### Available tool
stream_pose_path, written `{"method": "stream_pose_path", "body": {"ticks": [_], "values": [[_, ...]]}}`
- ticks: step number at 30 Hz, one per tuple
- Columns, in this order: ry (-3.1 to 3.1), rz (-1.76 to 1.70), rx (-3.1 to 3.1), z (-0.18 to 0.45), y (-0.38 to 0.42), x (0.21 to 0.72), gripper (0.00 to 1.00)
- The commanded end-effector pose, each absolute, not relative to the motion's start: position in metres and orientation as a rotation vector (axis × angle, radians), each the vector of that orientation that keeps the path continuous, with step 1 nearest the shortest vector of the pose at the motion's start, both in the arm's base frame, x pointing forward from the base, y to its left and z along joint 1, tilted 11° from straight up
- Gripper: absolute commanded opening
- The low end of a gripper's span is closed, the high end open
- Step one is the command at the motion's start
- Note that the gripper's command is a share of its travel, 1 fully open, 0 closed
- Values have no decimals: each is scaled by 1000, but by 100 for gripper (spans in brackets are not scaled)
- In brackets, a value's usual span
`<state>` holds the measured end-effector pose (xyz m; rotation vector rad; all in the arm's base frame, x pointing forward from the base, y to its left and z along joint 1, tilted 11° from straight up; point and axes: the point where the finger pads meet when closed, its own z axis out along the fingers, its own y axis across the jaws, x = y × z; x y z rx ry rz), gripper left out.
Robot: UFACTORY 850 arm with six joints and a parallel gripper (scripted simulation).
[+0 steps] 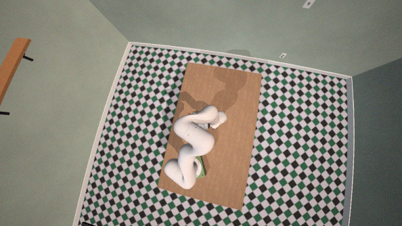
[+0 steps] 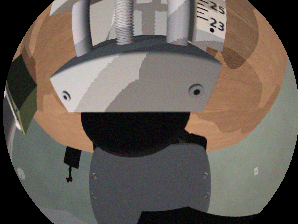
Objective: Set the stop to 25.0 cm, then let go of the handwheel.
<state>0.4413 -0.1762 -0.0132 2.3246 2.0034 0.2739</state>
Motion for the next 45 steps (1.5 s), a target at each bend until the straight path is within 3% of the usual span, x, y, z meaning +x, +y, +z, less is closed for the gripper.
{"method": "stream_pose_path", "body": {"ticks": [1, 22, 45], "values": [[2000, 275, 2321, -15, -176, 439, 6], [2000, 275, 2321, -4, -171, 399, 6], [2000, 275, 2321, 26, -174, 398, 6]]}}
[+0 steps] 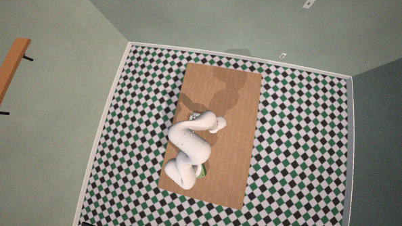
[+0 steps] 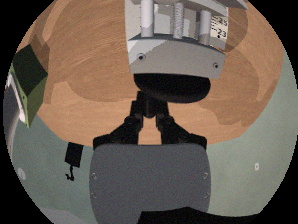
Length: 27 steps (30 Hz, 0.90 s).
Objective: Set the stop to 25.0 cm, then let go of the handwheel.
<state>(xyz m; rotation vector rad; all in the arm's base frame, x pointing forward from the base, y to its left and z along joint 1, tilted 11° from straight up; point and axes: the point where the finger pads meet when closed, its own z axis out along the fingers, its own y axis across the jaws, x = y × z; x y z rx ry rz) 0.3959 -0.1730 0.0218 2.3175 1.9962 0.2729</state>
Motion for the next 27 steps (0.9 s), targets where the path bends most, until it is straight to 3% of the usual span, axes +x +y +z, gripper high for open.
{"method": "stream_pose_path", "body": {"ticks": [1, 27], "values": [[2000, 275, 2321, 27, -174, 399, 6], [2000, 275, 2321, 42, -180, 427, 6]]}}
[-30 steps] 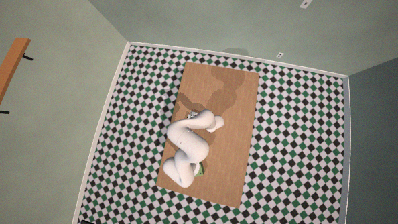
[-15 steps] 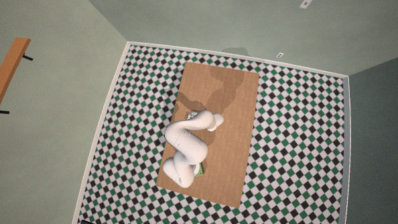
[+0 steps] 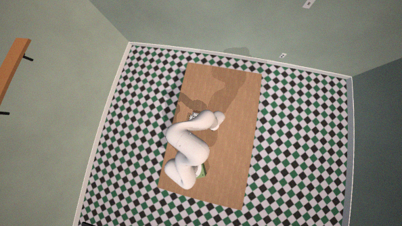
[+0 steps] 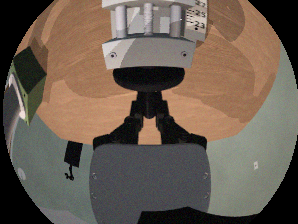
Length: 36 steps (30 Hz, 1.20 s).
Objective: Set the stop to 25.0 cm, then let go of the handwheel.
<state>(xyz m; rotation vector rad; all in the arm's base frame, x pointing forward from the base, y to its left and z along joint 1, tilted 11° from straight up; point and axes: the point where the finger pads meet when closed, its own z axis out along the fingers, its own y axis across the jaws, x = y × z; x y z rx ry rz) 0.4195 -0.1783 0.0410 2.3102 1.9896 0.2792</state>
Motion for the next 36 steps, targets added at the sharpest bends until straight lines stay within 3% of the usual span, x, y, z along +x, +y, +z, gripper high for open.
{"method": "stream_pose_path", "body": {"ticks": [1, 12, 36], "values": [[2000, 275, 2321, 41, -180, 430, 6], [2000, 275, 2321, 19, -181, 454, 6], [2000, 275, 2321, -10, -177, 445, 6]]}}
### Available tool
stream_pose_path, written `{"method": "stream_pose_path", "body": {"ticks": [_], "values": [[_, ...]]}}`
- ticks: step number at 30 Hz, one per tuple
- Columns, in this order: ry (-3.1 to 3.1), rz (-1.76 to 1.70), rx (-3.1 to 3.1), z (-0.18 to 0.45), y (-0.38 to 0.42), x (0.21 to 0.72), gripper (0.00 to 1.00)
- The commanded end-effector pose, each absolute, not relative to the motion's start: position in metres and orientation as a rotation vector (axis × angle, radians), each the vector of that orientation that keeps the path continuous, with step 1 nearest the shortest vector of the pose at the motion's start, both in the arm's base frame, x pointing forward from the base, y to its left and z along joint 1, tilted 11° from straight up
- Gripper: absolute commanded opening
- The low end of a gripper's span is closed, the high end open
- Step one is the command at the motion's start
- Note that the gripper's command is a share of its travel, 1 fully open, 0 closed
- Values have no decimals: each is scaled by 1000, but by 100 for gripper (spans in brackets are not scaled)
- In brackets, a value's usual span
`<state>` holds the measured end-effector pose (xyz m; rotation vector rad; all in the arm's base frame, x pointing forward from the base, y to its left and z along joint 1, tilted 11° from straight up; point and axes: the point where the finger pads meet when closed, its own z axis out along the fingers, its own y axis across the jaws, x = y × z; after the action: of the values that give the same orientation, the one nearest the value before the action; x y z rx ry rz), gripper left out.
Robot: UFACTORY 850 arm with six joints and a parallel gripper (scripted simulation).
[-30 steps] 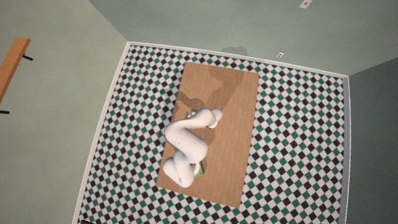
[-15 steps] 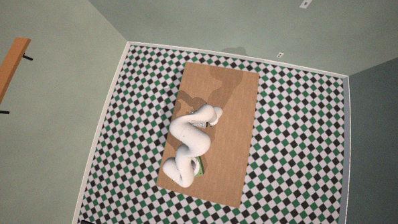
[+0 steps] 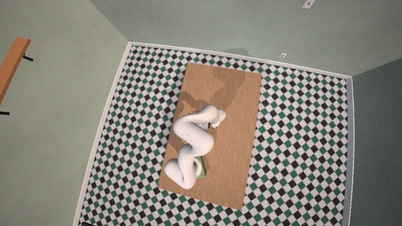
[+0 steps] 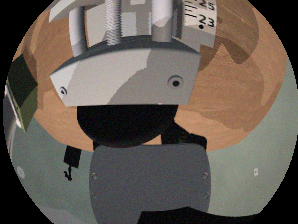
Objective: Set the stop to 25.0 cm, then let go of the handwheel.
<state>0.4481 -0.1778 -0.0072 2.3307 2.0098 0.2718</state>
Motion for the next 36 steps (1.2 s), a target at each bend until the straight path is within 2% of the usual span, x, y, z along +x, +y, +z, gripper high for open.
{"method": "stream_pose_path", "body": {"ticks": [1, 13, 21, 36], "values": [[2000, 275, 2321, -10, -177, 445, 6], [2000, 275, 2321, -18, -173, 422, 6], [2000, 275, 2321, 1, -171, 397, 6], [2000, 275, 2321, 24, -174, 397, 6]]}}
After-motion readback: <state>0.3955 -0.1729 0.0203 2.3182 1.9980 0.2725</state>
